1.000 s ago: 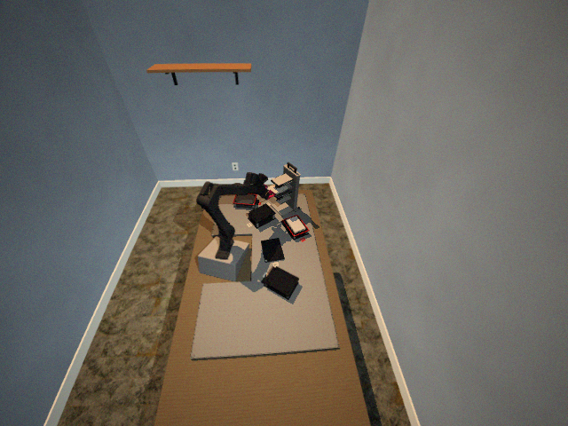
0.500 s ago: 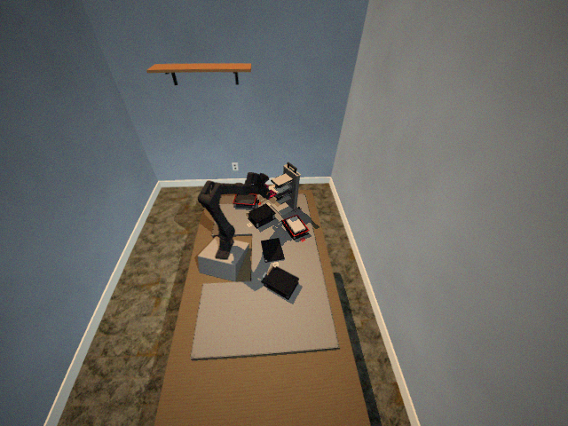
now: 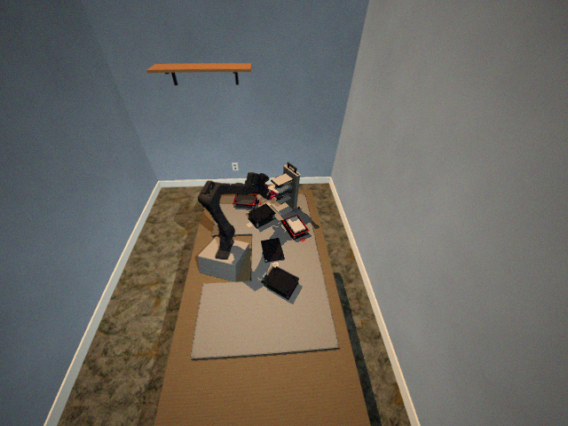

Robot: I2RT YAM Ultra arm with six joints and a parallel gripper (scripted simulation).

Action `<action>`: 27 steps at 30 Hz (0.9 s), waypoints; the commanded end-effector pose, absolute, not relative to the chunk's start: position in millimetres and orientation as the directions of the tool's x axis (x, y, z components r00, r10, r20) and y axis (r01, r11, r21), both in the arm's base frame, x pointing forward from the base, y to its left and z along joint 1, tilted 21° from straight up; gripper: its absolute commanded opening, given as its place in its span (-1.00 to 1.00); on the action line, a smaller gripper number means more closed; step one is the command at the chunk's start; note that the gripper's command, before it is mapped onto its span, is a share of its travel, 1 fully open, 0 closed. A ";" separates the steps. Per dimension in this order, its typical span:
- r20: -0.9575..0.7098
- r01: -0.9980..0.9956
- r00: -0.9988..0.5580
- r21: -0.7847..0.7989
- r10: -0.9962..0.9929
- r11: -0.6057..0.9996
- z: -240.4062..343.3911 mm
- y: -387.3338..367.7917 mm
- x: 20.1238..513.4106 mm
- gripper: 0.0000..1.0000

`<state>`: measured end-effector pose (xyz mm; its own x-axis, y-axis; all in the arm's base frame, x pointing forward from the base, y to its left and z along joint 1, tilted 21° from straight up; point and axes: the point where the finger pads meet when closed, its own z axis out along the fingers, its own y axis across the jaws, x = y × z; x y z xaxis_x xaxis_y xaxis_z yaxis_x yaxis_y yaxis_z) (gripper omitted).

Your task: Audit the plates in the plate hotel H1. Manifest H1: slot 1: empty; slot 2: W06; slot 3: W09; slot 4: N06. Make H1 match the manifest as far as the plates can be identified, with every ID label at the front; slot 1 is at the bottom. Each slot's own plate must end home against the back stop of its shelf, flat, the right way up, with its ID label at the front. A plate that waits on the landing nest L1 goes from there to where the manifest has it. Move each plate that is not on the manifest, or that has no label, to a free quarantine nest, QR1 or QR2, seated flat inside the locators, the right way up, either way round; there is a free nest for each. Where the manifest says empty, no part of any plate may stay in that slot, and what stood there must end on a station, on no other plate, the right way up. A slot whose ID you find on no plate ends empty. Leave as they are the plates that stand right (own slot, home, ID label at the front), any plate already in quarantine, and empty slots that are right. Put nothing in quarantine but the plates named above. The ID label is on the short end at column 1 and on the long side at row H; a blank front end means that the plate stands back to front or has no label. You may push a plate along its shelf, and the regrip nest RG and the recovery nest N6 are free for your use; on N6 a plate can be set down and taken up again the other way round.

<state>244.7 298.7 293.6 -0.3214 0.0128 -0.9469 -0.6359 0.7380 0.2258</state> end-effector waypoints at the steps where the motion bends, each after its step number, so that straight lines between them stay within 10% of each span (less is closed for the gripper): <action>1: -0.949 -0.636 -0.315 0.226 0.020 0.738 297.4 298.0 245.6 1.00; 27: -0.945 -0.635 -0.326 0.226 0.009 0.739 284.0 276.1 216.7 1.00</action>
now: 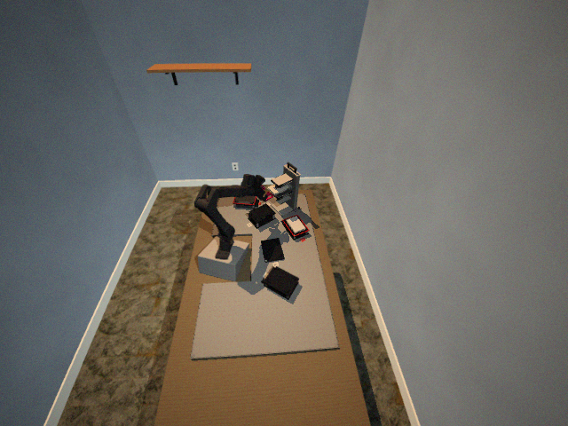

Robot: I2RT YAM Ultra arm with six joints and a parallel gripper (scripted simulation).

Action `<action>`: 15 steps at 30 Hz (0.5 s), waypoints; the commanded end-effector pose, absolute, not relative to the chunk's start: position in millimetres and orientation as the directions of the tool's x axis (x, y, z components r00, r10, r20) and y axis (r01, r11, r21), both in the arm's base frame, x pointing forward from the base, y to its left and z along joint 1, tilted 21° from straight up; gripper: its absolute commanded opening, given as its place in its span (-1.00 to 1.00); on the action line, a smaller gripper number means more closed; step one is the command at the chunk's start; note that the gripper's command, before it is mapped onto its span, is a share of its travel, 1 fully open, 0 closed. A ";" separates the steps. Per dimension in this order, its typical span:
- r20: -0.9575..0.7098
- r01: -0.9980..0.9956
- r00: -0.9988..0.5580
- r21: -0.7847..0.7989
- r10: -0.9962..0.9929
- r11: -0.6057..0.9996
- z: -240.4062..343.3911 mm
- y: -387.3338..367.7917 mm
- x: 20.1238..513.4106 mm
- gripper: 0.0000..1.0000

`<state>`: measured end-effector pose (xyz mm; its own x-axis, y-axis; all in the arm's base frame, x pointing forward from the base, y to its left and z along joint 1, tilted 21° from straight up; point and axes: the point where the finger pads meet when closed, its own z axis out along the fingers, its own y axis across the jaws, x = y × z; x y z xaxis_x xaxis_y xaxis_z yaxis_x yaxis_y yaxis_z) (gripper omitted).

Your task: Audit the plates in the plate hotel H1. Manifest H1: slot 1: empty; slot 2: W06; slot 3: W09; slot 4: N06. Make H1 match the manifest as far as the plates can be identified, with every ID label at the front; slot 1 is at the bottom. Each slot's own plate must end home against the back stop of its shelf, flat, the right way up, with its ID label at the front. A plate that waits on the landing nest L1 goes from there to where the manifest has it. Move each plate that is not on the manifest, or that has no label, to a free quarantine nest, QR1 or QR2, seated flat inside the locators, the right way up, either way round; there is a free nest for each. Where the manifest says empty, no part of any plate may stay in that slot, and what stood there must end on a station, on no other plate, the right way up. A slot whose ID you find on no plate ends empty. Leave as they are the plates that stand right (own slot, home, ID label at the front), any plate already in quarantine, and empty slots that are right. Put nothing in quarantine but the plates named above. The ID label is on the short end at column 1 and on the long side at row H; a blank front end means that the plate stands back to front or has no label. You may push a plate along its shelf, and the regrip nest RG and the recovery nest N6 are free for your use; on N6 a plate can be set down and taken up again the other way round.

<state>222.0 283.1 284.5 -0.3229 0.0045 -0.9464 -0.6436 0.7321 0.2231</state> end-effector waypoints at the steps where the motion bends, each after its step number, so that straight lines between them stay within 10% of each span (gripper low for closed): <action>1: -0.946 -0.636 -0.324 0.228 0.013 0.738 286.0 275.3 215.6 1.00; 15: -0.945 -0.635 -0.326 0.226 0.008 0.739 278.0 263.4 200.5 1.00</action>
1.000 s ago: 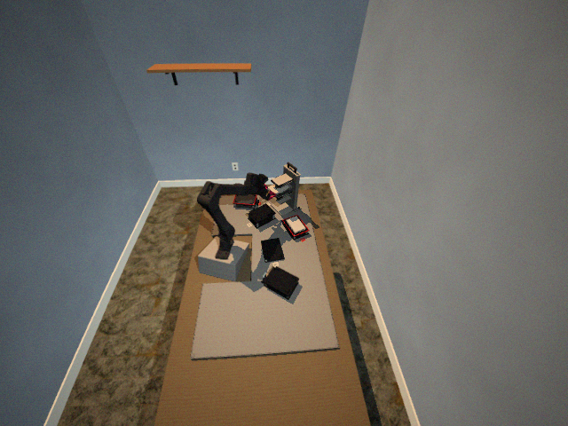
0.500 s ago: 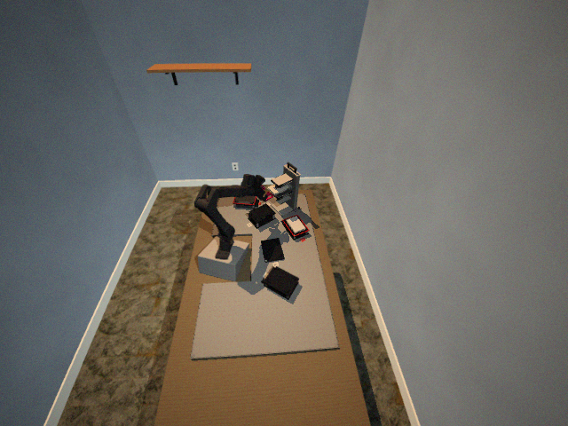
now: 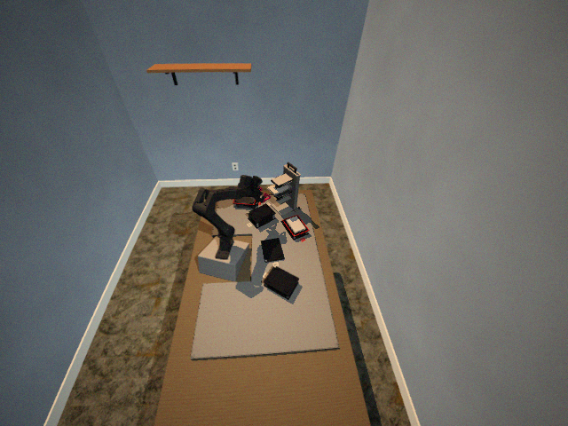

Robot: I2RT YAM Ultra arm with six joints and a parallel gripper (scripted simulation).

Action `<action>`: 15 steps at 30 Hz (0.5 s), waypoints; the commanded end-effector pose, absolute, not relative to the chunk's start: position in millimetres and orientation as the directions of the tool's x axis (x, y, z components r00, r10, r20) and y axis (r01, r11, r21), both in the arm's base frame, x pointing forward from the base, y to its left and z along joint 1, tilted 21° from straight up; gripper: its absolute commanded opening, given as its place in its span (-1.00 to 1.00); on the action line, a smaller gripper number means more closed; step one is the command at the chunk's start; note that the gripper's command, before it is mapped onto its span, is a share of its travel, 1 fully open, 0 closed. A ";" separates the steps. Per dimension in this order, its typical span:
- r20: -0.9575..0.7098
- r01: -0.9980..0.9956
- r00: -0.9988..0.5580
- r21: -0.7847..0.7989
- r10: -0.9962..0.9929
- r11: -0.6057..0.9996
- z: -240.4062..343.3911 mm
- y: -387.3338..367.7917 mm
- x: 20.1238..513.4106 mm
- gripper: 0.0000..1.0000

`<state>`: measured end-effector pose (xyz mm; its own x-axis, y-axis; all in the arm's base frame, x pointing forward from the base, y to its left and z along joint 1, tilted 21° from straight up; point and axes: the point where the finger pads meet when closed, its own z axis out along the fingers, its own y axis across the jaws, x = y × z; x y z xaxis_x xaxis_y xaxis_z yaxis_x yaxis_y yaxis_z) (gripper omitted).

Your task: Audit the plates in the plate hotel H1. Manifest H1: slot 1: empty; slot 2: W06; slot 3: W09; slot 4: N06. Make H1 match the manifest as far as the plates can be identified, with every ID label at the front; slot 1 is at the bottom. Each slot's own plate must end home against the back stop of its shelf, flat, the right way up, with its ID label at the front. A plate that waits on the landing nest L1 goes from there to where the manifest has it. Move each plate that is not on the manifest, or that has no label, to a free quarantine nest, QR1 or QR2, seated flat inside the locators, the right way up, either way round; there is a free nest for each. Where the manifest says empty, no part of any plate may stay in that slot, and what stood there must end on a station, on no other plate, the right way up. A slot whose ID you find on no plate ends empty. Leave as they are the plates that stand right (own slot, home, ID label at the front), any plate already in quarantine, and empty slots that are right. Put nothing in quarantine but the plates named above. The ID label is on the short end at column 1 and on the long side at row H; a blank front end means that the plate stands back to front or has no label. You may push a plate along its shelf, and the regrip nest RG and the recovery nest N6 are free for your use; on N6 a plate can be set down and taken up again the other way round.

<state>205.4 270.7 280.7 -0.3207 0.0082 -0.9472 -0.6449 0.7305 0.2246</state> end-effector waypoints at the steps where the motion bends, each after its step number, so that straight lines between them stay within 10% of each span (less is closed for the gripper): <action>1: -0.946 -0.636 -0.324 0.227 0.012 0.738 279.6 262.6 199.3 1.00; 15: -0.945 -0.635 -0.326 0.225 0.008 0.739 272.2 250.8 184.2 1.00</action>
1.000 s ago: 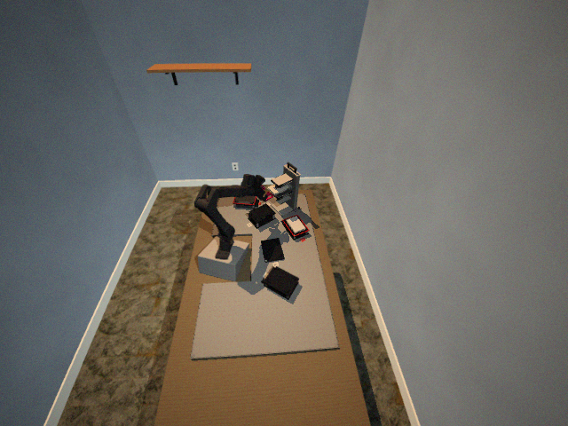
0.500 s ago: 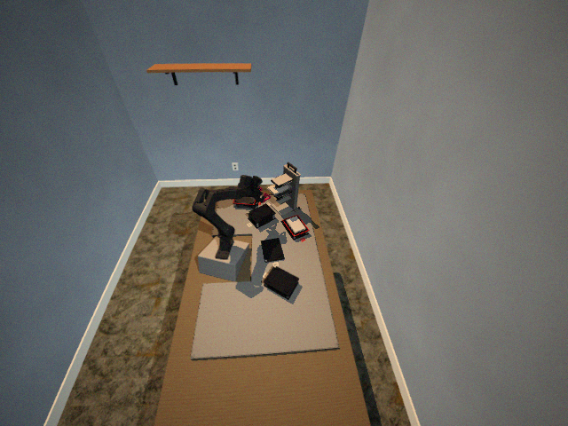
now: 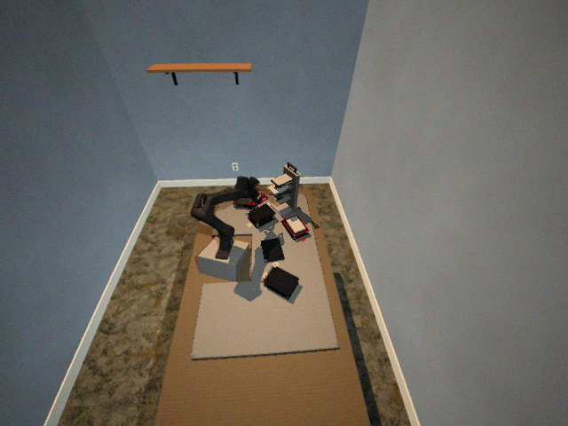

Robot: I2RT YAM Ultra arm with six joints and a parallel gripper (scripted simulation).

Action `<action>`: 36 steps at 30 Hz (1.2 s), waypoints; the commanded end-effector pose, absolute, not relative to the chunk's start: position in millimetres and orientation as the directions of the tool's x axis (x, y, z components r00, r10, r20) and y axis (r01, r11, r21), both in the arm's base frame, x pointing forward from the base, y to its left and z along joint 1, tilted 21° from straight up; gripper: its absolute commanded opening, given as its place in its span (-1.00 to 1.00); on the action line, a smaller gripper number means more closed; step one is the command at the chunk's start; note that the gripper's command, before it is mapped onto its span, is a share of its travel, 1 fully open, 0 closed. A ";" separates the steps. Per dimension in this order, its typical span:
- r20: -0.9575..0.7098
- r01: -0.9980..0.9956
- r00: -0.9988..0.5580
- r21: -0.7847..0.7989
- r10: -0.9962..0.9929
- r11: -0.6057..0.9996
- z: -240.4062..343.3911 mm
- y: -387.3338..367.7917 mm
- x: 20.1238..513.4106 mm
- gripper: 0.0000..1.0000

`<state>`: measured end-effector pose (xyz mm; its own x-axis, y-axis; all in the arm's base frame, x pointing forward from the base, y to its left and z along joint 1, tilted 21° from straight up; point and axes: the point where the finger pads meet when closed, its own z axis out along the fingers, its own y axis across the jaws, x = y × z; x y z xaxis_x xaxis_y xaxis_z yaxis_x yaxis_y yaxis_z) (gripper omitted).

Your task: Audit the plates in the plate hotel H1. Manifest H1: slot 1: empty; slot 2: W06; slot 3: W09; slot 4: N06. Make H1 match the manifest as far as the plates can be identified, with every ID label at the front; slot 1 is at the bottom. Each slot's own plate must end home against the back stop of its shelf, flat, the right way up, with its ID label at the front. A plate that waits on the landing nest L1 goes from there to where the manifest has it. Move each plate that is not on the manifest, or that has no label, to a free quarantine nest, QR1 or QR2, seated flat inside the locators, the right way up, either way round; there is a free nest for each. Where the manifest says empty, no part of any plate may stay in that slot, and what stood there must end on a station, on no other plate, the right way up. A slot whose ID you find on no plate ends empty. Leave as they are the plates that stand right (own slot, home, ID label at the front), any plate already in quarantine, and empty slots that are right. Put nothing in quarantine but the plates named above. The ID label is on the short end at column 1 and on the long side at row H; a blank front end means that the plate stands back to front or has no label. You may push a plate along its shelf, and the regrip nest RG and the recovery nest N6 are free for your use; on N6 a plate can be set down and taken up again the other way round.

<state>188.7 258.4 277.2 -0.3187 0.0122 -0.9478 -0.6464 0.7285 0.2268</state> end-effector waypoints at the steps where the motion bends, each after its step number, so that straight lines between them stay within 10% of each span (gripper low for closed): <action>1: -0.945 -0.635 -0.326 0.225 0.008 0.739 271.7 249.8 183.0 1.00; 8: -0.947 -0.636 -0.322 0.230 0.017 0.737 273.8 243.4 174.6 1.00; 9: -0.945 -0.635 -0.326 0.225 0.008 0.739 265.5 244.4 174.7 -1.00; 36: -0.948 -0.635 -0.318 0.228 0.019 0.738 272.9 247.2 178.0 -1.00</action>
<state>176.8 248.5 267.2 -0.3222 0.0030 -0.9467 -0.6418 0.7344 0.2208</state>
